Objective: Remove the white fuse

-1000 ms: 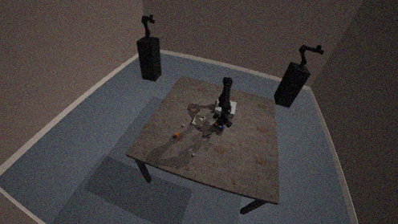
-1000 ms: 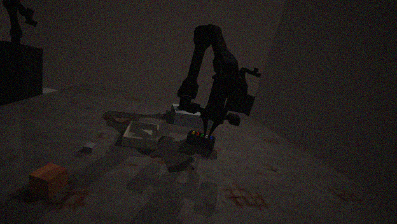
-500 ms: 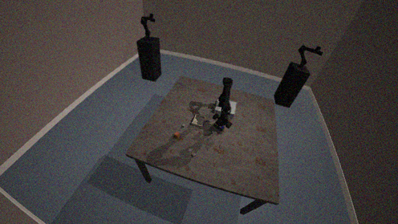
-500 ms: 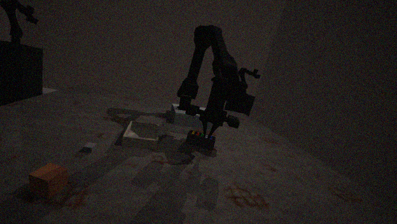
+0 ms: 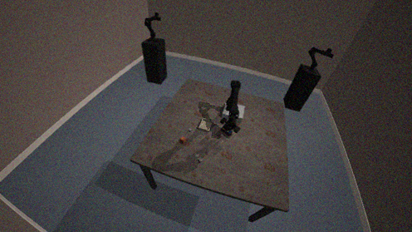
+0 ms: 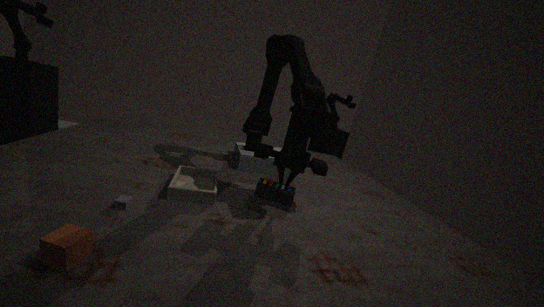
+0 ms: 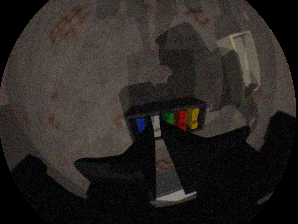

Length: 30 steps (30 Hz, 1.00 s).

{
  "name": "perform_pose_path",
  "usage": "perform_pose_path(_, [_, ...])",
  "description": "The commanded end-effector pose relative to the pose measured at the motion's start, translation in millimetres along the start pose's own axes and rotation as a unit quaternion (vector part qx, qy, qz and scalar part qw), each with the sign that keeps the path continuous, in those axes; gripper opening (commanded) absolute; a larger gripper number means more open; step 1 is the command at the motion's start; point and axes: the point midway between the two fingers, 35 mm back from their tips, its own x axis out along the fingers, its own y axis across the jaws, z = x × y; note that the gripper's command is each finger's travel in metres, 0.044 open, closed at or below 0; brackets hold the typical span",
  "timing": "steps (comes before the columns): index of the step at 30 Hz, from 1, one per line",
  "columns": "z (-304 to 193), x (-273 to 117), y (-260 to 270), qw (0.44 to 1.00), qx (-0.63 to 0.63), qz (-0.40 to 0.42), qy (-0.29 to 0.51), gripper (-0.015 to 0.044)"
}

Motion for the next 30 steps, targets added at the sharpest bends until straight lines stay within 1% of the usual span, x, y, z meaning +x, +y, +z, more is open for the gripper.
perform_pose_path(1, [0.0, 0.0, 0.0, 1.0, 0.0, 0.0, 0.0, 0.0021])
perform_pose_path(5, [0.0, 0.0, 0.0, 1.0, 0.0, 0.0, 0.0, 0.0])
perform_pose_path(30, [0.3, -10.0, 0.3, 1.0, -0.001, 0.0, 0.0, 0.0])
